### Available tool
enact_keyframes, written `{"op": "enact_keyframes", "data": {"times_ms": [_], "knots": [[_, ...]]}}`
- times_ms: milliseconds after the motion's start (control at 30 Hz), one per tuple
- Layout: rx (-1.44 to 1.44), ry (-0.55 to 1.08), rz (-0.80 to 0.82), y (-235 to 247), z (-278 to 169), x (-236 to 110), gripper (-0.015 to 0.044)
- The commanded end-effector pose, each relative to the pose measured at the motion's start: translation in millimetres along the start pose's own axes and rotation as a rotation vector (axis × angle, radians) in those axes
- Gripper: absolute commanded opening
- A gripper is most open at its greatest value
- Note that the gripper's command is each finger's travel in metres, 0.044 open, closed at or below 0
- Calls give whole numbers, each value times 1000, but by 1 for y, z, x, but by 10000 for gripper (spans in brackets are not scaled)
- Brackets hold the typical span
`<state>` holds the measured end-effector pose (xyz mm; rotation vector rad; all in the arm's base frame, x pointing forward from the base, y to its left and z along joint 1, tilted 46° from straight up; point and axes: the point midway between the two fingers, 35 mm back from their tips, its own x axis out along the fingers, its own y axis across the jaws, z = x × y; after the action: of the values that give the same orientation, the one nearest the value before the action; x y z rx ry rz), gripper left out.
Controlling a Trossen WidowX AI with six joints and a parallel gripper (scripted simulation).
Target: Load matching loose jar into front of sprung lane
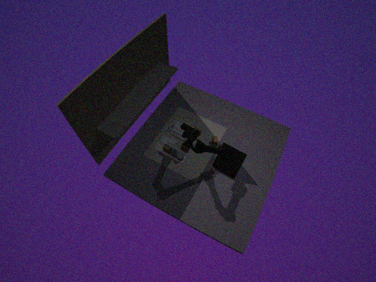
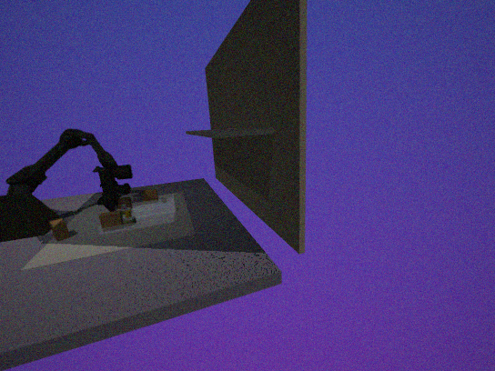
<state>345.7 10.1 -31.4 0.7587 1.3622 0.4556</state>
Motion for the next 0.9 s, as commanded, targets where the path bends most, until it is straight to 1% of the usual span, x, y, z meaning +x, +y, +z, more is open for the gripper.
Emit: {"op": "enact_keyframes", "data": {"times_ms": [0, 33, 400, 433, 633, 867], "knots": [[-4, -1, 5, 0, -1, 0, 0], [-4, -1, 5, 0, -1, 0, 0], [-4, -1, 5, 0, 0, 0, 289], [-4, -1, 5, 0, 0, 0, 306], [-4, -1, 5, 0, 0, -1, 306], [-4, -2, 4, -1, 0, -20, 306]]}}
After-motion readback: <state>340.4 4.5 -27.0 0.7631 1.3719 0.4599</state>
